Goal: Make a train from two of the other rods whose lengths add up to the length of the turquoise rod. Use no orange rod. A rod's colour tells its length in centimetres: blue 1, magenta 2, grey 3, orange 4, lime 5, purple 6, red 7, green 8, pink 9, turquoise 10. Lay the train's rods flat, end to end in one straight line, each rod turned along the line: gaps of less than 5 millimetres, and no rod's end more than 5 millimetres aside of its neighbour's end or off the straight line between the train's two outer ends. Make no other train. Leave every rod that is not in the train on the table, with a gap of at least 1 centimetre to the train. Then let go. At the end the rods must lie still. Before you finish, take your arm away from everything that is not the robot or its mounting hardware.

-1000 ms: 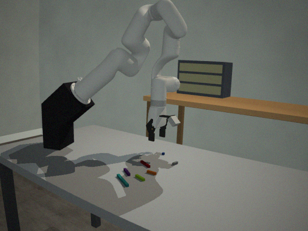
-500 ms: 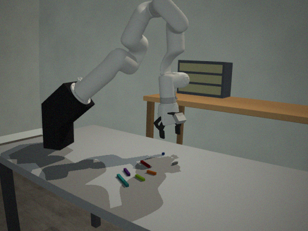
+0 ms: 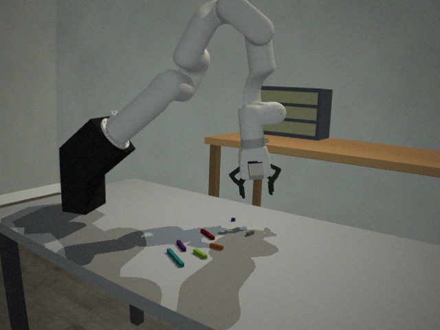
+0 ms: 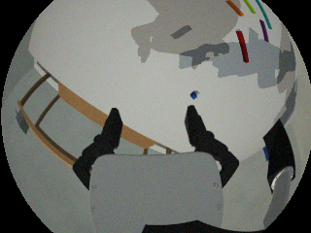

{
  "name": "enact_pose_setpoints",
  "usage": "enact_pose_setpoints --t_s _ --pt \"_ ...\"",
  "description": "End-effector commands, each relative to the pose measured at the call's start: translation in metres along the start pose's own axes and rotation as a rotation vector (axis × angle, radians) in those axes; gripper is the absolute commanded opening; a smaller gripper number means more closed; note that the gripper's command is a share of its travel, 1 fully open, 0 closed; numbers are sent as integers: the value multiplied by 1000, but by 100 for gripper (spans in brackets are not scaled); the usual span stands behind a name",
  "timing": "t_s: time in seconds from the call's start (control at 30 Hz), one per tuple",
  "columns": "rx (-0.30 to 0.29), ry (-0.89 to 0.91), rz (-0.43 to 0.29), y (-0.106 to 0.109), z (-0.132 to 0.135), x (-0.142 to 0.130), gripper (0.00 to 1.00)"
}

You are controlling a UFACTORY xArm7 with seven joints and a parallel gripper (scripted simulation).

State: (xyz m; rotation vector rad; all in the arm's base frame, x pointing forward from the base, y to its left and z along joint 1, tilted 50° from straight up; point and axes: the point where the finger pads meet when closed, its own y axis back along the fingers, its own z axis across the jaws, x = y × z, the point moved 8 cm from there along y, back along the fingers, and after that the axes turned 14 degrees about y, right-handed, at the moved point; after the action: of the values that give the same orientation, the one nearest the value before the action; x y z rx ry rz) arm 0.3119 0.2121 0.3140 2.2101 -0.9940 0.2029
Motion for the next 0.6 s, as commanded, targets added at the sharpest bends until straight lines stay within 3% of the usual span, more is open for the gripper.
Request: enact_pose_setpoints --t_s 0.0,0.57 --pt "-20 -158 -49 -3 -4 20 100" --pt "-124 -622 2 -23 12 73 100"
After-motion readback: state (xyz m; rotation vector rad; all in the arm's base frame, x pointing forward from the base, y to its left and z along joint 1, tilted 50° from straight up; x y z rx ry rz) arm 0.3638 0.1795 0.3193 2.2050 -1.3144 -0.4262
